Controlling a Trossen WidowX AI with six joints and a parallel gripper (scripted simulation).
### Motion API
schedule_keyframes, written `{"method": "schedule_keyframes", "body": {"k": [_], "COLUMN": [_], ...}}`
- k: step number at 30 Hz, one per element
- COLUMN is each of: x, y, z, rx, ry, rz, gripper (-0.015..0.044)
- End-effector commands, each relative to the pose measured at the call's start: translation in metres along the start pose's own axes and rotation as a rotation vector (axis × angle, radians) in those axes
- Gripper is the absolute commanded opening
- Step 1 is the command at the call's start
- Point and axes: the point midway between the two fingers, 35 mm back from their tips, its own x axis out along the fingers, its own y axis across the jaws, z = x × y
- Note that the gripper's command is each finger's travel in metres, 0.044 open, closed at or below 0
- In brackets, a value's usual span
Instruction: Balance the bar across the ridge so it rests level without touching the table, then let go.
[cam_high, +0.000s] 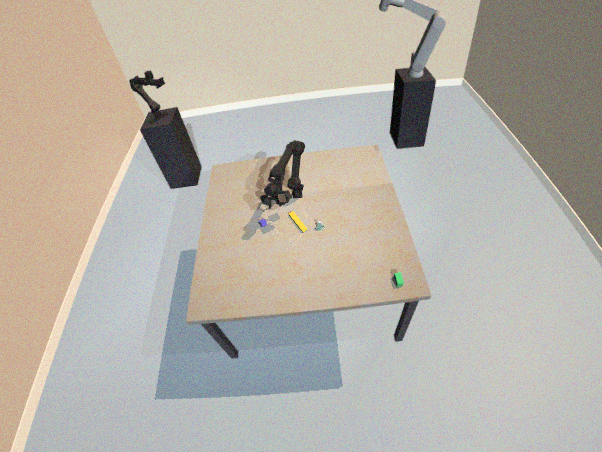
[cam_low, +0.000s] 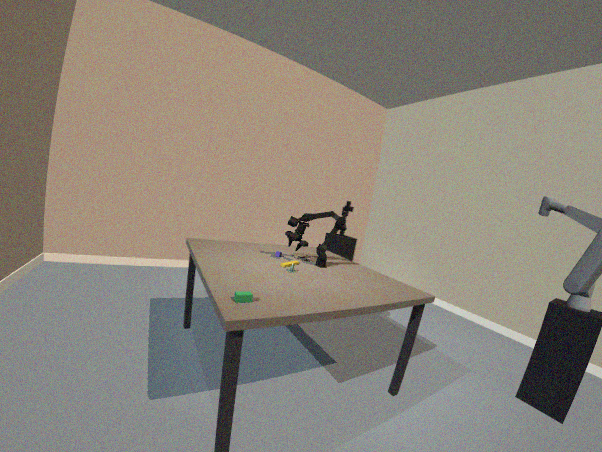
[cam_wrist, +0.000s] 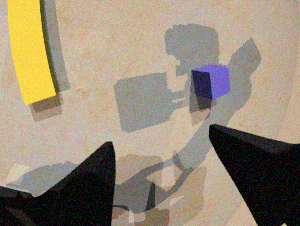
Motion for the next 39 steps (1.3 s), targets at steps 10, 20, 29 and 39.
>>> {"method": "schedule_keyframes", "body": {"k": [10,20,29,39], "x": [-0.007,-0.013,-0.018,0.021], "y": [0.028,0.056,0.077,0.088], "z": [0.048,0.076,0.092,0.093], "rx": [-0.014,-0.027,-0.036,-0.036], "ry": [-0.038,-0.031,-0.012,-0.012], "rz": [0.130,0.223,0.280,0.280], "gripper": [0.0315,0.0315,0.0315,0.0315]}}
